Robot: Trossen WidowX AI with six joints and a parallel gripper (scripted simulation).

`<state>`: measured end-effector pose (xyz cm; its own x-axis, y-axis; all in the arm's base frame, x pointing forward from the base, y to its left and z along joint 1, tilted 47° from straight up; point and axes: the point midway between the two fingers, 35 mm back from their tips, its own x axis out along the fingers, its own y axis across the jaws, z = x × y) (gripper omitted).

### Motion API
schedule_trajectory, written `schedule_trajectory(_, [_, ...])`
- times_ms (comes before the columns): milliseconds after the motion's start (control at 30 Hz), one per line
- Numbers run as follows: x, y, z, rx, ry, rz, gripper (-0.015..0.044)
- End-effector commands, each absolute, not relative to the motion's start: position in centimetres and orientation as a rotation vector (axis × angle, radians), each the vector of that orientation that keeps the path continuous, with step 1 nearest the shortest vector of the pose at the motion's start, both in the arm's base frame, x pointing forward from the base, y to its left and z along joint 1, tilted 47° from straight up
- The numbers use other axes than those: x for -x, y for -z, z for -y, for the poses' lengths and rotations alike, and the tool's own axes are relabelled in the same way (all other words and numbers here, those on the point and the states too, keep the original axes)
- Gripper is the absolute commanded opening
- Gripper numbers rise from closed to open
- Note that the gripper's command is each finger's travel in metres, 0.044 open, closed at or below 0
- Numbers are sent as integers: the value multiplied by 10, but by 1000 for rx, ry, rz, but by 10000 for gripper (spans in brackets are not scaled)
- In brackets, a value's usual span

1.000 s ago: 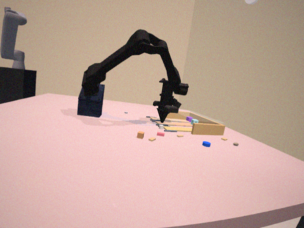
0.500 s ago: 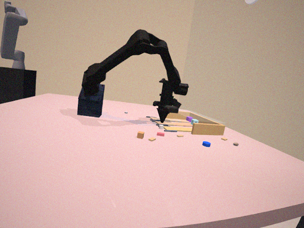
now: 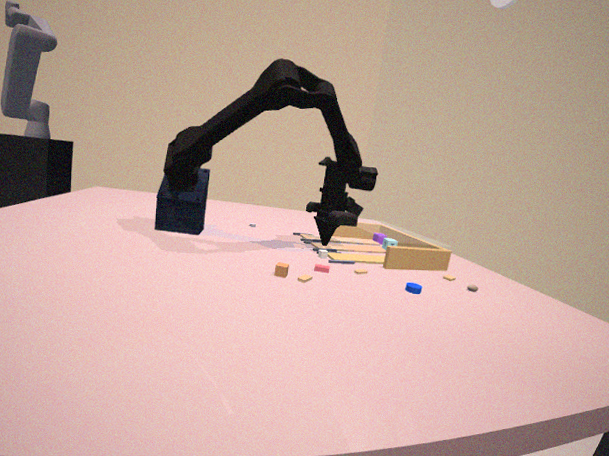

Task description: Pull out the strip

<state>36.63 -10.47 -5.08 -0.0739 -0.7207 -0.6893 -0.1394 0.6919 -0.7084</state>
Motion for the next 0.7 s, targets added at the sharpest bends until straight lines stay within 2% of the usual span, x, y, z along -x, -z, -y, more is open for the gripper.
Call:
schedule_trajectory(0, [-366,52,107,719,558,-1601,0])
schedule_trajectory(667, [-339,49,107,720,557,-1603,0])
